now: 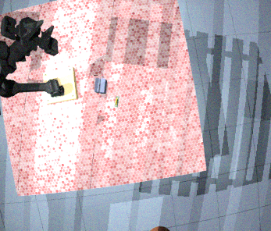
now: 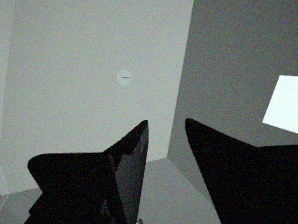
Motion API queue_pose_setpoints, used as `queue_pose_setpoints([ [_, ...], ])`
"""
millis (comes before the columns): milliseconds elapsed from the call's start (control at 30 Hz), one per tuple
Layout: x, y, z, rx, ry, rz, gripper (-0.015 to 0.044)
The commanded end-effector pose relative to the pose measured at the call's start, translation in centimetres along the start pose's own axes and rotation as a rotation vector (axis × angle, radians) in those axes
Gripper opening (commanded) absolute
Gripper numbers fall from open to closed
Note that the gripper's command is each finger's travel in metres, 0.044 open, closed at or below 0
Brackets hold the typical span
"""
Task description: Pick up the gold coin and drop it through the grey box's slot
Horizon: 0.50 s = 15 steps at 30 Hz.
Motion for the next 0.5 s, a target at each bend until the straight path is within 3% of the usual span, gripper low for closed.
queue_pose_setpoints([
  [0, -1.3, 2.9, 5.6, 0.162, 0.008, 0.045, 0.0161],
  [233, -4.7, 5.9, 15.8, 0.465, 0.027, 0.141, 0.0161],
  [467, -8.7, 5.6, 26.7, 0.826, 0.056, 0.245, 0.0161],
])
Point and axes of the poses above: the point midway between the two fingers, 35 mm back from their tips, its own y axis out along the fingers, its own z axis across the jaws, x = y × z, the point moved 1 cm from there along -y, back along the fingers, and after that the axes turned 10 degrees about y, right-handed, at the moved point
